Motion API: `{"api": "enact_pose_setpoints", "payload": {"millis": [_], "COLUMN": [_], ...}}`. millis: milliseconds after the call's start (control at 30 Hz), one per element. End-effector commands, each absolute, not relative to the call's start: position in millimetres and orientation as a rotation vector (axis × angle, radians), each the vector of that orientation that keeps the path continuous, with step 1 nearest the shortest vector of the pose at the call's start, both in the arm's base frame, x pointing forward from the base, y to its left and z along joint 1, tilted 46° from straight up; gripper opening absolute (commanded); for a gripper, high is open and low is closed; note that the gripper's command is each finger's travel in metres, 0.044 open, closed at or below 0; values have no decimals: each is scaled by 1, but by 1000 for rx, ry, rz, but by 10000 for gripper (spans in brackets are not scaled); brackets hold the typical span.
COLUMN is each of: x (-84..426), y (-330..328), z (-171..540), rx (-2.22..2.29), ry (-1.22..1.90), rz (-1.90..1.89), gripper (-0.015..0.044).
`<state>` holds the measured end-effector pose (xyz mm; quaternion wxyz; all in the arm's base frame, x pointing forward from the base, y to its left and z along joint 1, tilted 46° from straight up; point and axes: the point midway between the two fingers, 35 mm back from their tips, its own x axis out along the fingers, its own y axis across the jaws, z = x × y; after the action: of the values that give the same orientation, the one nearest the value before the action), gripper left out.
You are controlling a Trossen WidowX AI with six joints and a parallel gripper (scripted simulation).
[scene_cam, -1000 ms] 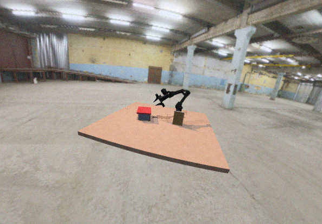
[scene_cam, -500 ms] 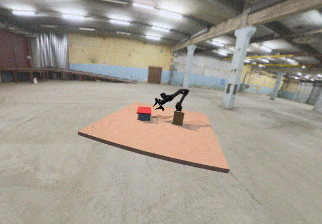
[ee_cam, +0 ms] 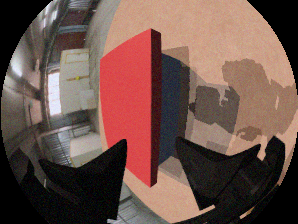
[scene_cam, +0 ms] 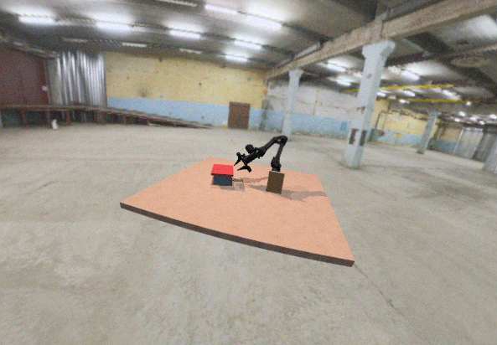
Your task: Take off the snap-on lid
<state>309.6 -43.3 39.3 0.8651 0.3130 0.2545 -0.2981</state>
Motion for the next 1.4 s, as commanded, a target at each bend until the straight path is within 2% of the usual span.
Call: {"api": "enact_pose_setpoints", "payload": {"millis": [0,767,867,1200,1300,1367], "x": [315,336,336,336,336,336], "y": [-46,-60,-60,-60,-60,-60], "z": [36,12,12,12,12,12], "rx": [654,654,654,654,654,654], "ry": [533,530,530,530,530,530], "rz": [-623,-622,-622,-622,-622,-622], "gripper": [235,235,156,90,11,0]}}
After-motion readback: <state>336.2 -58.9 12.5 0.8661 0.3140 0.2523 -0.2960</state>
